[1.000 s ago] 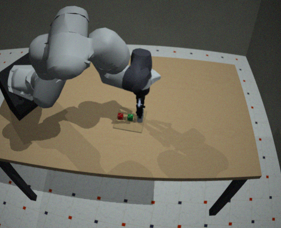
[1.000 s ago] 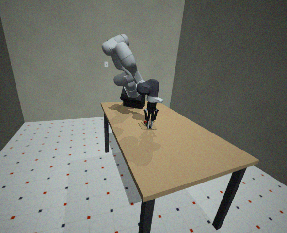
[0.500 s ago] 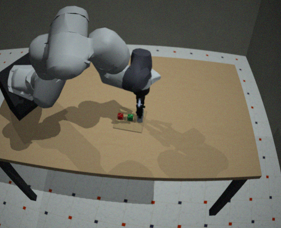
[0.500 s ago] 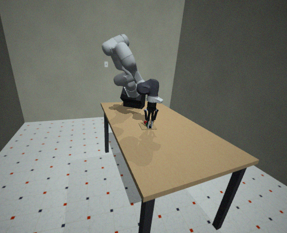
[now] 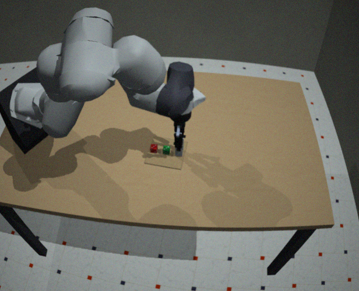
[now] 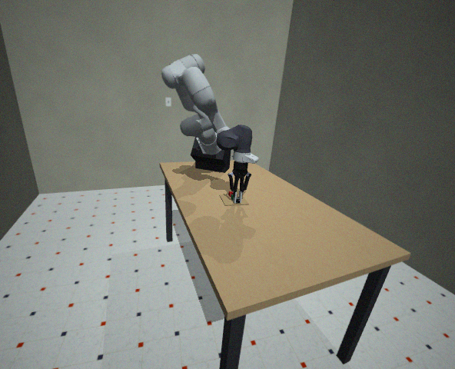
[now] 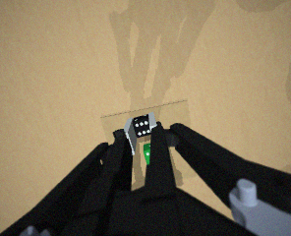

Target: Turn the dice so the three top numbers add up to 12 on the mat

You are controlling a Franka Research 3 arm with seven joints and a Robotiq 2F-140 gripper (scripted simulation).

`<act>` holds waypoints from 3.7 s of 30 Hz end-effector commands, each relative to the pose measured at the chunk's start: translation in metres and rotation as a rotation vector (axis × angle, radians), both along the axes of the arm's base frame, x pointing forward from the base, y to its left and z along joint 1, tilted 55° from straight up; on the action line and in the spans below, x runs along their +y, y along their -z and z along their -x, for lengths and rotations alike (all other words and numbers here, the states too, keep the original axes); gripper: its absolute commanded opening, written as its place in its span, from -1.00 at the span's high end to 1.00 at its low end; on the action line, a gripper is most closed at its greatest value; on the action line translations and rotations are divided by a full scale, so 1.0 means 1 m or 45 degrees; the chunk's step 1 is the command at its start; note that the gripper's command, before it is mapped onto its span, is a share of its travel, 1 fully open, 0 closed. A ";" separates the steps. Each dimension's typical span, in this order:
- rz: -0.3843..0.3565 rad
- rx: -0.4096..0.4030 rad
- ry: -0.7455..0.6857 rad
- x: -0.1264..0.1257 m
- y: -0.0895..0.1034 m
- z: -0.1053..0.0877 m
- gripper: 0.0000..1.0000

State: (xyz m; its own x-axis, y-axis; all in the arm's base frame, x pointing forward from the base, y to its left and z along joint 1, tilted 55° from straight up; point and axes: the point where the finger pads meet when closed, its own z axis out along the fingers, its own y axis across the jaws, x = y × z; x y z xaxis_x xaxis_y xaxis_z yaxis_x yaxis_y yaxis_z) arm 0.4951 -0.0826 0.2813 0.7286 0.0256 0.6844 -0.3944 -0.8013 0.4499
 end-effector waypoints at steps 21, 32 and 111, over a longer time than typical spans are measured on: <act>-0.003 -0.005 0.003 -0.002 0.000 0.001 0.75; -0.003 -0.005 0.003 -0.002 0.000 0.000 0.75; -0.003 -0.005 0.003 -0.004 0.002 -0.001 0.51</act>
State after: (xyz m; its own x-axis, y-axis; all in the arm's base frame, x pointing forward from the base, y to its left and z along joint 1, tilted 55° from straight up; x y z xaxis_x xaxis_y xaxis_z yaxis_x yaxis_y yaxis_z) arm 0.4952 -0.0862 0.2791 0.7302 0.0264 0.6828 -0.3943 -0.7999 0.4525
